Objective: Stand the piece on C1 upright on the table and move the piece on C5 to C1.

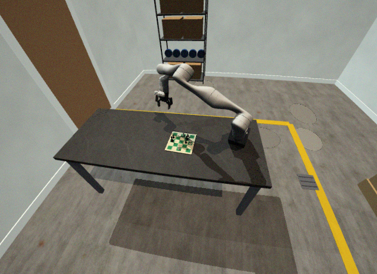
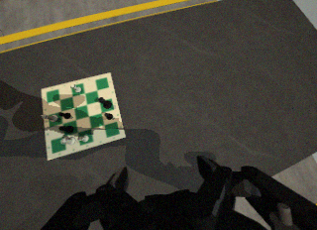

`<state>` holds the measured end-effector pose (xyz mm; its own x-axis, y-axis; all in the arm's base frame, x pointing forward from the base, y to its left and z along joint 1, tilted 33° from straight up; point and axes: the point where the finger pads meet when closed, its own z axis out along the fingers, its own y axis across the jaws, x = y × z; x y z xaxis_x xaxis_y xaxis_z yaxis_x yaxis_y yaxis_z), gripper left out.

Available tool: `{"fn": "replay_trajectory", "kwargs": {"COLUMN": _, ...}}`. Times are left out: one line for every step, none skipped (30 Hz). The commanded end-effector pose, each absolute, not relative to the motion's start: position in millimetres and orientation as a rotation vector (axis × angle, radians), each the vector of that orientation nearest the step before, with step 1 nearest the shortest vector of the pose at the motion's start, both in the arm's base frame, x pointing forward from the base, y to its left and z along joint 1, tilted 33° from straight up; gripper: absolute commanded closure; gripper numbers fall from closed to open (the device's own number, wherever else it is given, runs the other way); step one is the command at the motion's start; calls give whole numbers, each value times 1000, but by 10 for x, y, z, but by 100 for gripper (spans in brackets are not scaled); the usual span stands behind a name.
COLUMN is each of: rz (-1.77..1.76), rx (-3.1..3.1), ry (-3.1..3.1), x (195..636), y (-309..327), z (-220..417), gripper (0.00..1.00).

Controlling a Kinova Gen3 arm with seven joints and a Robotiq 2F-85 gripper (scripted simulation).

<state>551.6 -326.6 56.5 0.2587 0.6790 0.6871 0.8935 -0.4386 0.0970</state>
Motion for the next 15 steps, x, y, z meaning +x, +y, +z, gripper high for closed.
{"fn": "replay_trajectory", "kwargs": {"rz": -977, "rx": -2178, "ry": -1430, "x": 5385, "y": -3279, "z": 246, "gripper": 0}}
{"fn": "replay_trajectory", "kwargs": {"rz": -992, "rx": -2133, "ry": -1444, "x": 5318, "y": -3258, "z": 105, "gripper": 0}}
{"fn": "replay_trajectory", "kwargs": {"rz": -1010, "rx": -2088, "ry": -1457, "x": 5248, "y": -3236, "z": -33, "gripper": 0}}
{"fn": "replay_trajectory", "kwargs": {"rz": -1010, "rx": -2088, "ry": -1457, "x": 5248, "y": -3236, "z": -33, "gripper": 0}}
{"fn": "replay_trajectory", "kwargs": {"rz": -1030, "rx": -2044, "ry": -1467, "x": 5175, "y": -3211, "z": -166, "gripper": 0}}
{"fn": "replay_trajectory", "kwargs": {"rz": -1030, "rx": -2044, "ry": -1467, "x": 5175, "y": -3211, "z": -166, "gripper": 0}}
{"fn": "replay_trajectory", "kwargs": {"rz": -1051, "rx": -2001, "ry": -1477, "x": 5099, "y": -3185, "z": -295, "gripper": 0}}
{"fn": "replay_trajectory", "kwargs": {"rz": -1051, "rx": -2001, "ry": -1477, "x": 5099, "y": -3185, "z": -295, "gripper": 0}}
{"fn": "replay_trajectory", "kwargs": {"rz": -1074, "rx": -1960, "ry": -1485, "x": 5022, "y": -3156, "z": -418, "gripper": 0}}
{"fn": "replay_trajectory", "kwargs": {"rz": -1097, "rx": -1920, "ry": -1491, "x": 4944, "y": -3127, "z": -535, "gripper": 0}}
{"fn": "replay_trajectory", "kwargs": {"rz": -1097, "rx": -1920, "ry": -1491, "x": 4944, "y": -3127, "z": -535, "gripper": 0}}
{"fn": "replay_trajectory", "kwargs": {"rz": -1121, "rx": -1881, "ry": -1497, "x": 4867, "y": -3096, "z": -645, "gripper": 0}}
{"fn": "replay_trajectory", "kwargs": {"rz": -1146, "rx": -1845, "ry": -1501, "x": 4789, "y": -3064, "z": -749, "gripper": 0}}
{"fn": "replay_trajectory", "kwargs": {"rz": -1146, "rx": -1845, "ry": -1501, "x": 4789, "y": -3064, "z": -749, "gripper": 0}}
{"fn": "replay_trajectory", "kwargs": {"rz": -1170, "rx": -1811, "ry": -1505, "x": 4714, "y": -3033, "z": -845, "gripper": 0}}
